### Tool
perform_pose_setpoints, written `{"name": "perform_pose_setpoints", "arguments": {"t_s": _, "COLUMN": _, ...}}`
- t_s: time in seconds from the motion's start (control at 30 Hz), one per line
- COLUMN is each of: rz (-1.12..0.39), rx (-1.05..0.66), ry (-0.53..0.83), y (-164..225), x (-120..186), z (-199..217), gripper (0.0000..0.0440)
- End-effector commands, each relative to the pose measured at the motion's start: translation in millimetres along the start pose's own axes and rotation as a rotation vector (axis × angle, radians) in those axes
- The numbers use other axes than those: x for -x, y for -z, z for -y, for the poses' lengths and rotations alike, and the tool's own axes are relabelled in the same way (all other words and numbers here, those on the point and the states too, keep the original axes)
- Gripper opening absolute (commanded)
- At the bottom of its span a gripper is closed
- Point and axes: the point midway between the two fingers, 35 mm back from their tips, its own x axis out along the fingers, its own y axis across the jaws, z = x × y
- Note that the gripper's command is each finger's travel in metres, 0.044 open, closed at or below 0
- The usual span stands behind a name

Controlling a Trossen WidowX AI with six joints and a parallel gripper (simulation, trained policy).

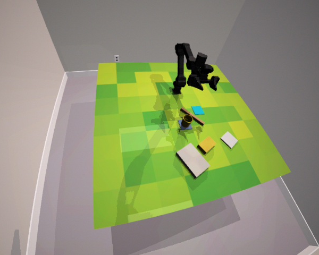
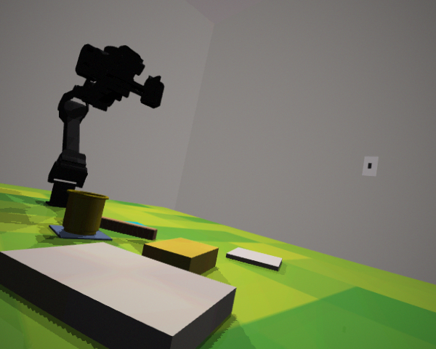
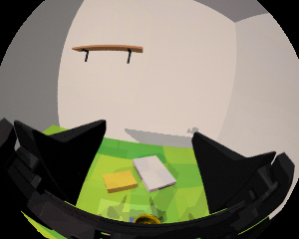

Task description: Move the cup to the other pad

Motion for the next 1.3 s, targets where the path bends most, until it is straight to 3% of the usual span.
{"name": "perform_pose_setpoints", "arguments": {"t_s": 0.0, "rz": -0.006, "rx": -0.003, "ry": -0.002, "y": 1, "x": 0, "z": -1, "gripper": 0.0374}}
{"name": "perform_pose_setpoints", "arguments": {"t_s": 0.4, "rz": -0.143, "rx": -0.068, "ry": -0.042, "y": 16, "x": -6, "z": -20, "gripper": 0.0063}}
{"name": "perform_pose_setpoints", "arguments": {"t_s": 0.57, "rz": -0.220, "rx": -0.112, "ry": -0.072, "y": 24, "x": -10, "z": -32, "gripper": 0.0062}}
{"name": "perform_pose_setpoints", "arguments": {"t_s": 0.8, "rz": -0.323, "rx": -0.172, "ry": -0.105, "y": 32, "x": -14, "z": -49, "gripper": 0.0116}}
{"name": "perform_pose_setpoints", "arguments": {"t_s": 1.27, "rz": -0.542, "rx": -0.262, "ry": -0.123, "y": 48, "x": -21, "z": -77, "gripper": 0.0101}}
